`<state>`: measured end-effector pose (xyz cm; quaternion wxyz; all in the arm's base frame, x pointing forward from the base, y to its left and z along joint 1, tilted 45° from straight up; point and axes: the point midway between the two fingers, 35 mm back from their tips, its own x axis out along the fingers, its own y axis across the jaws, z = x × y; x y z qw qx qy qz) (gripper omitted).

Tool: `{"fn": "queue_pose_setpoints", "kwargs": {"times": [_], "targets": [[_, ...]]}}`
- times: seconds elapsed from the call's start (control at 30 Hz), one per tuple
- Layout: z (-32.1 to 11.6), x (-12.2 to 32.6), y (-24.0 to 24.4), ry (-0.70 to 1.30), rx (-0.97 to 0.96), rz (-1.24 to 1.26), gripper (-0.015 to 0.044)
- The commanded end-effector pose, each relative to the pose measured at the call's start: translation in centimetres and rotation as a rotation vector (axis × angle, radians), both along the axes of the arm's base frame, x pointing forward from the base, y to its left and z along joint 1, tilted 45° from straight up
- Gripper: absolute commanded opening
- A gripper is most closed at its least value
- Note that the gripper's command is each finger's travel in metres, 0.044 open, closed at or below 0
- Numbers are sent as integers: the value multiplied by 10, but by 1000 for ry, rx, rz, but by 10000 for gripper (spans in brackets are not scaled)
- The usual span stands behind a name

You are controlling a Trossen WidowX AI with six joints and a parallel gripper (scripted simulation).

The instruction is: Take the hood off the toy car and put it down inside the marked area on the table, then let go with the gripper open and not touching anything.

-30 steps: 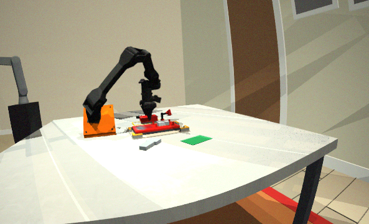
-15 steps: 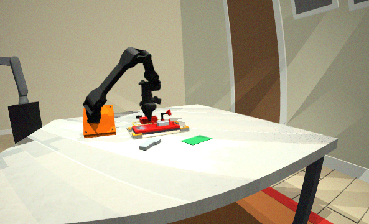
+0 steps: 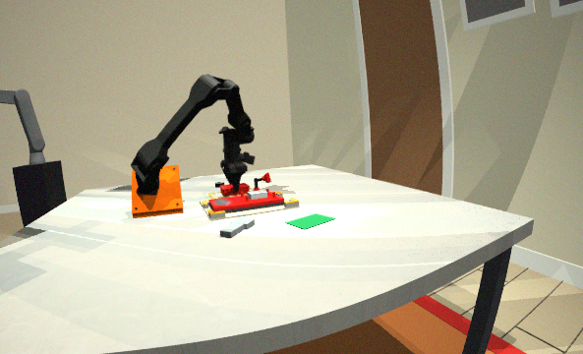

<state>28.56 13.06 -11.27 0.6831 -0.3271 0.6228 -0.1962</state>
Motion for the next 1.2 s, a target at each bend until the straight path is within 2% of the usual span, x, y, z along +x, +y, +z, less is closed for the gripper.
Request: {"fn": "queue_pose_setpoints", "kwargs": {"times": [0.0,0.33,1.17], "targets": [[0,0,0,0,0,0,440],[51,-11,50,-2,-5,2,440],[51,-11,50,-2,-5,2,440]]}}
